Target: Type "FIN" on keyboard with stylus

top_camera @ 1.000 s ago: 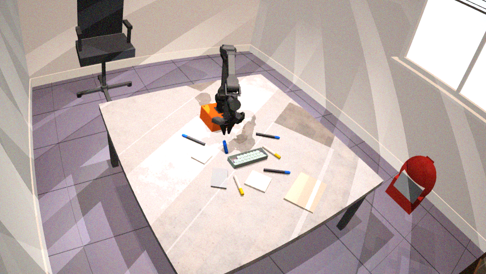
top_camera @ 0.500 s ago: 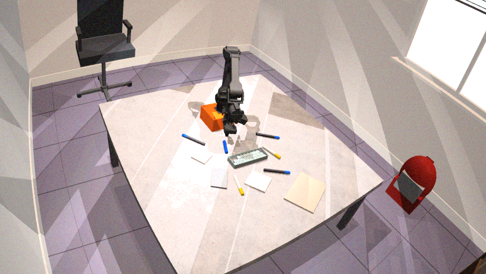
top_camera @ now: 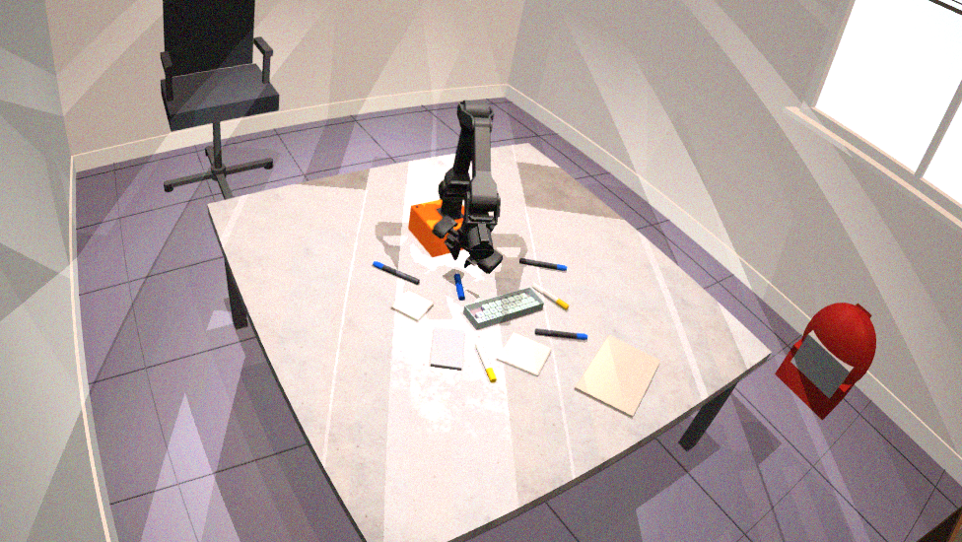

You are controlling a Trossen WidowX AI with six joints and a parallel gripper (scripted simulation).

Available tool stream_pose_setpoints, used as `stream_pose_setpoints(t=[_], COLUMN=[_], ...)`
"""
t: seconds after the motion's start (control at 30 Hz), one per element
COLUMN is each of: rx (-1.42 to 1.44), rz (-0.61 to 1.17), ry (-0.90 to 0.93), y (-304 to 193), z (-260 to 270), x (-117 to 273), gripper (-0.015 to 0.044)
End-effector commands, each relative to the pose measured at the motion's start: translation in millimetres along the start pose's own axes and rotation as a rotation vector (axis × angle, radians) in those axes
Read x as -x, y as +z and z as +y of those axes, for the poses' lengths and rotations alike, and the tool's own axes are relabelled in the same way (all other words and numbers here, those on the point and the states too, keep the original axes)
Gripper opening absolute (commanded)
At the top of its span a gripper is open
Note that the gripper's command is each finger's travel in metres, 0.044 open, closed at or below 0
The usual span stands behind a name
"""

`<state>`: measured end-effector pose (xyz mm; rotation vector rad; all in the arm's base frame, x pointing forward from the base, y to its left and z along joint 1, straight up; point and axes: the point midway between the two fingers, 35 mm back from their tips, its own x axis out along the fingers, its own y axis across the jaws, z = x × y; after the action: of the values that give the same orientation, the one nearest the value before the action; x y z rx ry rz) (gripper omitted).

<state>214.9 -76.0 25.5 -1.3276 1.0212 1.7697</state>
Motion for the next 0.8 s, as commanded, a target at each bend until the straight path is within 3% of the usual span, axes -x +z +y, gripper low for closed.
stream_pose_setpoints(t=[0.0, 0.77], rx=[0.753, 0.754], rz=[-0.243, -0.243], ry=[0.075, 0.075], y=[-7.3, -8.2], z=[-8.9, -11.0], x=[-5.2, -9.8], gripper=[0.0150, 0.0150])
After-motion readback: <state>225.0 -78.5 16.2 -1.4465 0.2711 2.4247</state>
